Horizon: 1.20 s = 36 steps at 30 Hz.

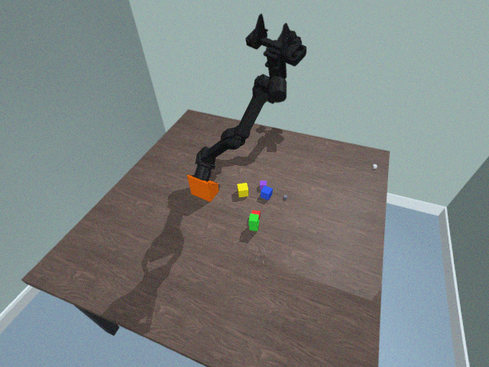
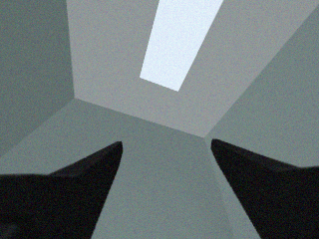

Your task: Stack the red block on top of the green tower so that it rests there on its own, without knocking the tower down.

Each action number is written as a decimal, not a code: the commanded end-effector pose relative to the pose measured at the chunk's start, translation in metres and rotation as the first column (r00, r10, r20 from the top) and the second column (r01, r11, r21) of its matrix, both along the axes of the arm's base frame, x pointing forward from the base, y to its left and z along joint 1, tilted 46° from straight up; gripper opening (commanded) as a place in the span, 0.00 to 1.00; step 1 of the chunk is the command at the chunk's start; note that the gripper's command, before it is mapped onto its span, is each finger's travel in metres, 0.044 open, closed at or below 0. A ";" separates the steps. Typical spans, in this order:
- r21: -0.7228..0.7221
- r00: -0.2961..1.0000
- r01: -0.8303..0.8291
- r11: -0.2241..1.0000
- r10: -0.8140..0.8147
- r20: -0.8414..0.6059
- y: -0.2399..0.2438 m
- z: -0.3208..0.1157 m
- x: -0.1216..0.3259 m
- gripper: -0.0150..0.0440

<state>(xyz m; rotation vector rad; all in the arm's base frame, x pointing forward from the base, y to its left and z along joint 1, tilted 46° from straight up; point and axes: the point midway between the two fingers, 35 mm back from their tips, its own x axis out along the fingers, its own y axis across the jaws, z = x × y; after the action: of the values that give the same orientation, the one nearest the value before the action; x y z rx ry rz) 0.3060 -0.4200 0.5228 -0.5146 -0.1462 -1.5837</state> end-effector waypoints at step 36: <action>-0.585 0.568 0.778 0.230 -0.655 0.498 0.315 0.209 -0.384 1.00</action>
<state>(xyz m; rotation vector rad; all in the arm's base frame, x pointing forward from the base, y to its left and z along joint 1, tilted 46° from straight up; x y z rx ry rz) -0.0683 -0.1455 0.7292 -1.2051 -0.7968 -2.4408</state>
